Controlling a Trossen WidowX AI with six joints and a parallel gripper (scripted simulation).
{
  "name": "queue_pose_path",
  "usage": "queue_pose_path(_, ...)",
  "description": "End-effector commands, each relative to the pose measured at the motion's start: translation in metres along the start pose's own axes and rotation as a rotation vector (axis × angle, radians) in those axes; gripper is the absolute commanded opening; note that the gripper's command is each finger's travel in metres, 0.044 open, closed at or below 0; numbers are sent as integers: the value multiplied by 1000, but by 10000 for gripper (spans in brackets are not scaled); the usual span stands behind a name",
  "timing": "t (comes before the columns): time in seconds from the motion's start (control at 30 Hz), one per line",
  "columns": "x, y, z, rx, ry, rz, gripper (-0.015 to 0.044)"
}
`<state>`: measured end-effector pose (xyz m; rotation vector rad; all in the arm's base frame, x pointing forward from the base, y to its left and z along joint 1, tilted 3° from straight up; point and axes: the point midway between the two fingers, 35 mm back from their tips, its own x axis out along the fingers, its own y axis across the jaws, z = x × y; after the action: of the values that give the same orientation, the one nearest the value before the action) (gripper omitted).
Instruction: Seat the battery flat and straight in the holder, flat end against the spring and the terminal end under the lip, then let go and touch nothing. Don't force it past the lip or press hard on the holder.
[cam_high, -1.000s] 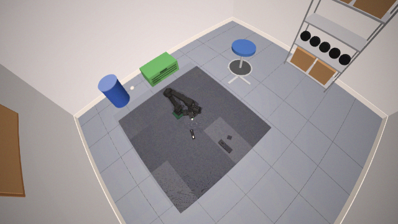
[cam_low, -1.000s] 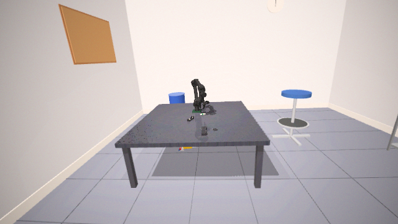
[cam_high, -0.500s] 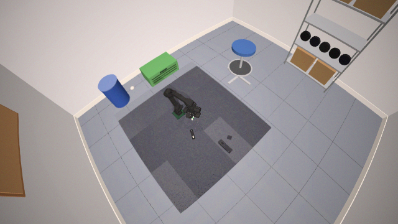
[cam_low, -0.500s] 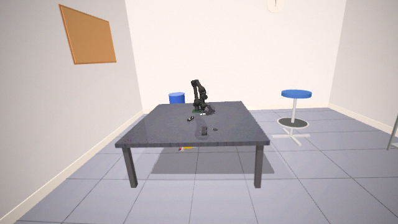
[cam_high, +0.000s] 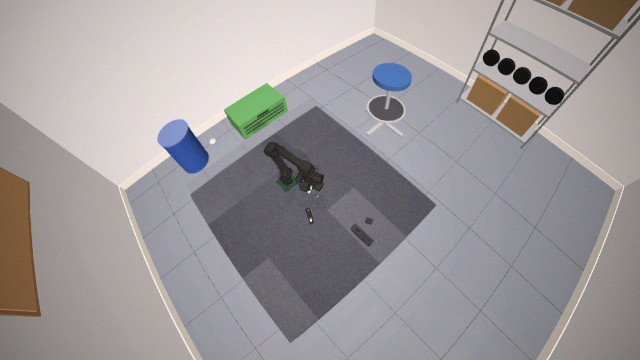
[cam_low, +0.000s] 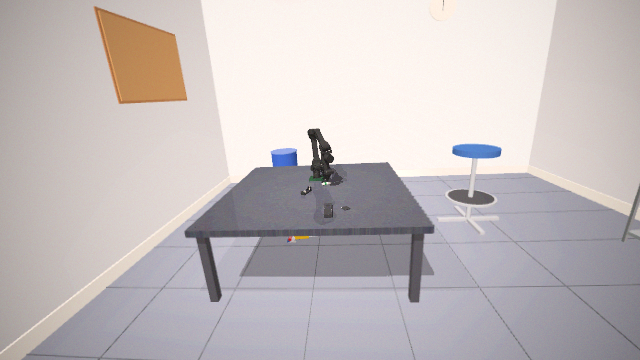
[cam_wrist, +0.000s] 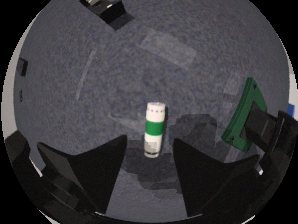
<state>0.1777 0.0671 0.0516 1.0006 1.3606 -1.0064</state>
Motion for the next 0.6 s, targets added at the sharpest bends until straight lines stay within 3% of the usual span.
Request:
queue_pose_path(0.0, 8, -2, -1, 3, 6, -10, 221)
queue_pose_path(0.53, 31, -4, -1, 3, 6, -10, 221)
queue_pose_path(0.57, 31, -4, -1, 3, 6, -10, 195)
